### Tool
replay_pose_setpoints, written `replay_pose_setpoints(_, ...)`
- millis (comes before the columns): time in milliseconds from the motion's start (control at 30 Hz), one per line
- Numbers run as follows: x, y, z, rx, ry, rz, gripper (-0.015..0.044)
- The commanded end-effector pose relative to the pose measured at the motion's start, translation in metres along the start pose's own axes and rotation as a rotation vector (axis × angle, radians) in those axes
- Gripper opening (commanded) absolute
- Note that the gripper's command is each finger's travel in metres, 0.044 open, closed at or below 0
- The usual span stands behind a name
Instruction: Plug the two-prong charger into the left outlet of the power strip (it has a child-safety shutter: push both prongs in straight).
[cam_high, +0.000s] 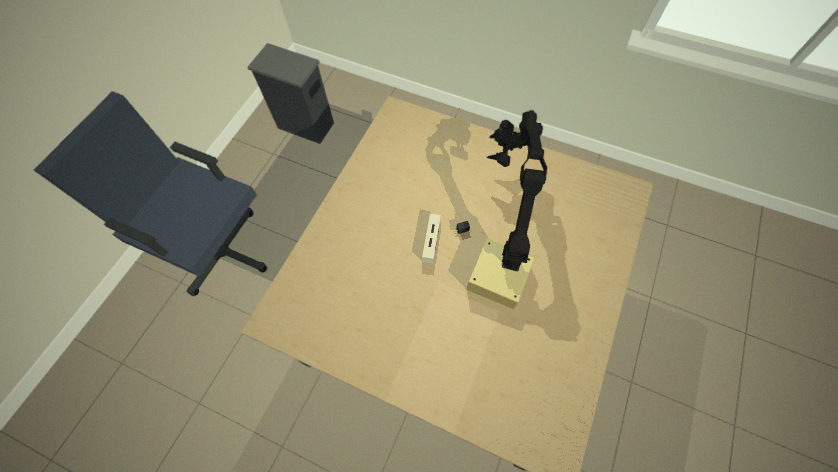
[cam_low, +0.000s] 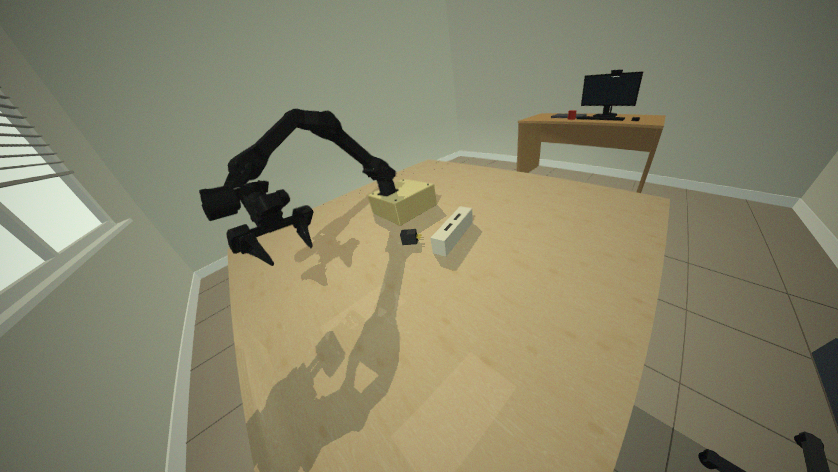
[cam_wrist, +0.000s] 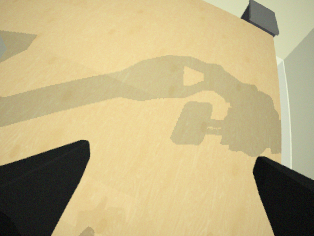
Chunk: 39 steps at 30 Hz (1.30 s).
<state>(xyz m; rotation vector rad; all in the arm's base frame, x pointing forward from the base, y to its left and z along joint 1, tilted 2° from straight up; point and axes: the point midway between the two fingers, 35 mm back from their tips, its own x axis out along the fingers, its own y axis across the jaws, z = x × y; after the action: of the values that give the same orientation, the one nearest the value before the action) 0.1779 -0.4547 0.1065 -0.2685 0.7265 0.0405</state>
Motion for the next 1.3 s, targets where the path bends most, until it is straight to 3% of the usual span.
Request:
replay_pose_setpoints(0,0.01,0.013,0.013,-0.004,0.038,0.029,0.044)
replay_pose_setpoints(600,0.059,0.087,0.044,-0.018,0.216,0.191,0.044)
replay_pose_setpoints(1267,0.089,0.18,0.062,-0.084,0.439,0.326,0.044)
